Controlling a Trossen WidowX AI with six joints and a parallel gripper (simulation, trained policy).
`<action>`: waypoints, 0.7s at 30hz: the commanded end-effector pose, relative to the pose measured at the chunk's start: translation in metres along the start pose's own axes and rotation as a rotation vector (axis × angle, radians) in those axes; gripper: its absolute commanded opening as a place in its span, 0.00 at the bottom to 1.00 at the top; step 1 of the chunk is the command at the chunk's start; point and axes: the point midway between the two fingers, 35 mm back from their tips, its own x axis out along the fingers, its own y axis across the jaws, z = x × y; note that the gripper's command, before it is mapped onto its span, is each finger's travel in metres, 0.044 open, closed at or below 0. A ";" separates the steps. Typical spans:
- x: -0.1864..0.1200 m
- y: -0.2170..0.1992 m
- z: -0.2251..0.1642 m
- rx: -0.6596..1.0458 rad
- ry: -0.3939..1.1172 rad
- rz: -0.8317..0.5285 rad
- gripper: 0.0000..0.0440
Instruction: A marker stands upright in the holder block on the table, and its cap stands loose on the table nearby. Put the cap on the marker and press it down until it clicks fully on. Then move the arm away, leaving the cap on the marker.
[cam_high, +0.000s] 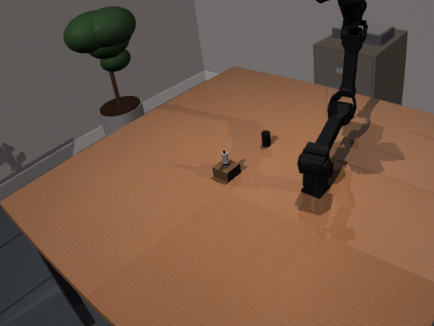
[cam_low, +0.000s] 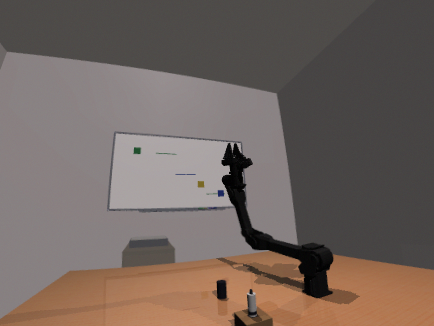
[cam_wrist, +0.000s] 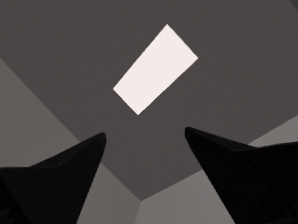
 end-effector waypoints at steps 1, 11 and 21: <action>0.001 0.002 0.003 0.001 -0.010 0.010 0.85; 0.010 0.021 0.038 0.003 -0.109 0.101 0.46; 0.013 0.045 0.070 0.027 -0.210 0.205 0.52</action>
